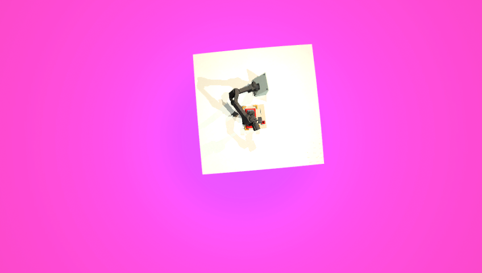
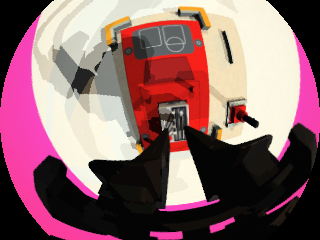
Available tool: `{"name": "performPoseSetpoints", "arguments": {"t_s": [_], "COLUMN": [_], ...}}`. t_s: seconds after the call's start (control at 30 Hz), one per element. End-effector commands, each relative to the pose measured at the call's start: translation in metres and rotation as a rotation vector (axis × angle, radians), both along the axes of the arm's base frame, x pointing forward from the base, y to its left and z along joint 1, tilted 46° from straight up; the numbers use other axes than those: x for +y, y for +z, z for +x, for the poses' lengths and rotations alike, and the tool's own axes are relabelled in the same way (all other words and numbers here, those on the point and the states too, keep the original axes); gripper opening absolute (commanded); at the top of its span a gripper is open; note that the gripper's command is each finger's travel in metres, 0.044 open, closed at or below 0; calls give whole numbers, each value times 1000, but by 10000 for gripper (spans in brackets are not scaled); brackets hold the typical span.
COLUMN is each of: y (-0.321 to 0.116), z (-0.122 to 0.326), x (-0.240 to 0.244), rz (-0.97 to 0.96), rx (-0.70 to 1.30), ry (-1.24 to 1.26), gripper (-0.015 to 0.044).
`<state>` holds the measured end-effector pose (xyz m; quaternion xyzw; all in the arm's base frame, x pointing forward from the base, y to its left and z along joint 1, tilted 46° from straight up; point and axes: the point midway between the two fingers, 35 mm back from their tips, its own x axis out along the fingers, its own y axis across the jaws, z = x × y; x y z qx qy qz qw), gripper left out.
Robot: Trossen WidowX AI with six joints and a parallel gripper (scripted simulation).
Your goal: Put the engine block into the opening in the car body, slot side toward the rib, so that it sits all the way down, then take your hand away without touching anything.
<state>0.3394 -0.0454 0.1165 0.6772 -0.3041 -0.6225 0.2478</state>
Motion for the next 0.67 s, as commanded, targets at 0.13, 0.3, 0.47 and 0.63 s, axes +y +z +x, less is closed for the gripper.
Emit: {"name": "performPoseSetpoints", "arguments": {"t_s": [0.13,0.3,0.47,0.63], "y": [1,1,1,1], "z": [0,0,0,0], "x": [0,0,0,0], "rz": [1,1,1,1], "rx": [-4,-4,-4,-4], "ry": [-3,-3,-3,-3], "gripper": [0,0,0,26]}}
